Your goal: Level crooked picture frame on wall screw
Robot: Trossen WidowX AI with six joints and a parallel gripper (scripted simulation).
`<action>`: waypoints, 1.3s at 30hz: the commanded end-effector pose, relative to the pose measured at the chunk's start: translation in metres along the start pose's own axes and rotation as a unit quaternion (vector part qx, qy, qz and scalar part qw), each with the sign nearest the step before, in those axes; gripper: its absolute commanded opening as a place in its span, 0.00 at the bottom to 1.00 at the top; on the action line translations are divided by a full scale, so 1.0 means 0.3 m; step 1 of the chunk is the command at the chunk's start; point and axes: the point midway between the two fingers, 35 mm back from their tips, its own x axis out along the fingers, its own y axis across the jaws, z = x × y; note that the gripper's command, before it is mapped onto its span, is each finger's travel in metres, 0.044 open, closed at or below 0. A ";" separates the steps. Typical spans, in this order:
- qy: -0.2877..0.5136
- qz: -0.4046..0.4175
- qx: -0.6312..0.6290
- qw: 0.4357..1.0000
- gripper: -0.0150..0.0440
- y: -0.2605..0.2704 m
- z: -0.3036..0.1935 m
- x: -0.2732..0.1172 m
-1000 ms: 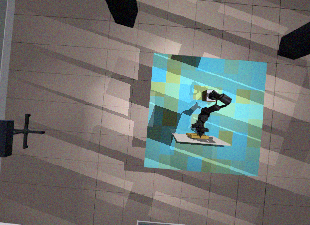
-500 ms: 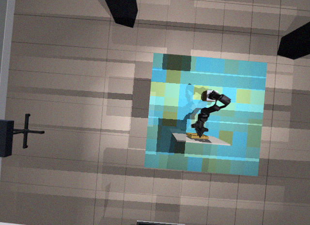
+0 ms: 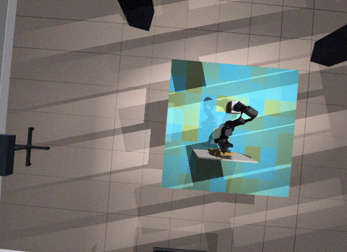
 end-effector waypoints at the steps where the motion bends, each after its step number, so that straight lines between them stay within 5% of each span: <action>1: -0.001 0.002 -0.001 1.000 0.25 0.005 0.001 0.000; 34: 0.001 0.000 0.080 0.997 0.25 -0.009 0.002 0.000; 39: 0.000 -0.002 0.071 0.997 0.48 -0.010 0.001 0.000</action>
